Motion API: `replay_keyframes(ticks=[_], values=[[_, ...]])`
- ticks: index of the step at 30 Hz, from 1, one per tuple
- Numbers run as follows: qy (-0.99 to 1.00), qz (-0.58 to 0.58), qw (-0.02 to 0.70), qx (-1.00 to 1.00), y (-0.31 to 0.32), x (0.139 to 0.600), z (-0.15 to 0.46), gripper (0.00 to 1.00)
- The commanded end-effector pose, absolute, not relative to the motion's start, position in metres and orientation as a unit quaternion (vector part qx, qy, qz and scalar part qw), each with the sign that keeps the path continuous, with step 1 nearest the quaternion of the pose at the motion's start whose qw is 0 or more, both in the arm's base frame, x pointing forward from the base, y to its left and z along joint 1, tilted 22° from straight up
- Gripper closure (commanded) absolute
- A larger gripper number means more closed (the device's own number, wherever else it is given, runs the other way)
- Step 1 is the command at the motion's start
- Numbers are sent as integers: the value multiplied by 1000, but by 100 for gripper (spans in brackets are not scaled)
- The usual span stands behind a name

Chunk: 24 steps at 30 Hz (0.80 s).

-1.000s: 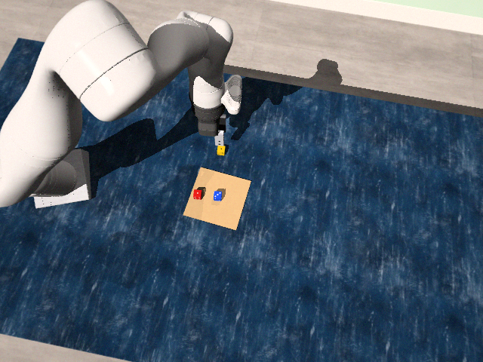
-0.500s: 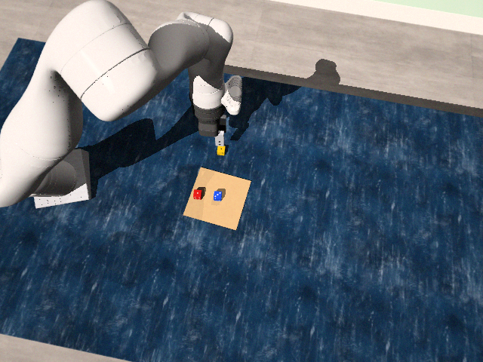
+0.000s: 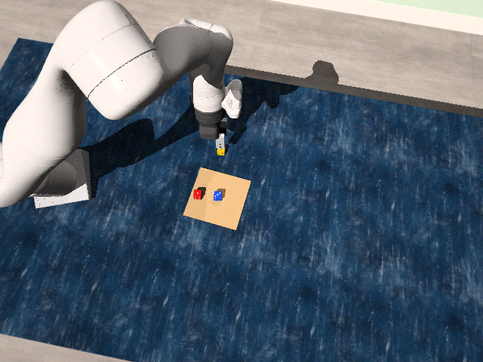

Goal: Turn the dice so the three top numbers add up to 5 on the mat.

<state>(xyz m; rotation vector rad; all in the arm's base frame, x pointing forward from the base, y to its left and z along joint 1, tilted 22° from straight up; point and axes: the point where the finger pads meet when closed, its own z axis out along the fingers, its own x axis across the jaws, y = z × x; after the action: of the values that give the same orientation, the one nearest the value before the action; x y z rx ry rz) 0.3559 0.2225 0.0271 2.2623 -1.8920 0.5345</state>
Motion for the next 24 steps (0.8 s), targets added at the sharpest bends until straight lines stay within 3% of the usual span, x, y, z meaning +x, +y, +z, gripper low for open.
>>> replay_keyframes(ticks=[1, 24], values=[[-629, 178, 74, 753, 220, 355, 22, 30], [-629, 178, 74, 753, 211, 360, -3, 30]])
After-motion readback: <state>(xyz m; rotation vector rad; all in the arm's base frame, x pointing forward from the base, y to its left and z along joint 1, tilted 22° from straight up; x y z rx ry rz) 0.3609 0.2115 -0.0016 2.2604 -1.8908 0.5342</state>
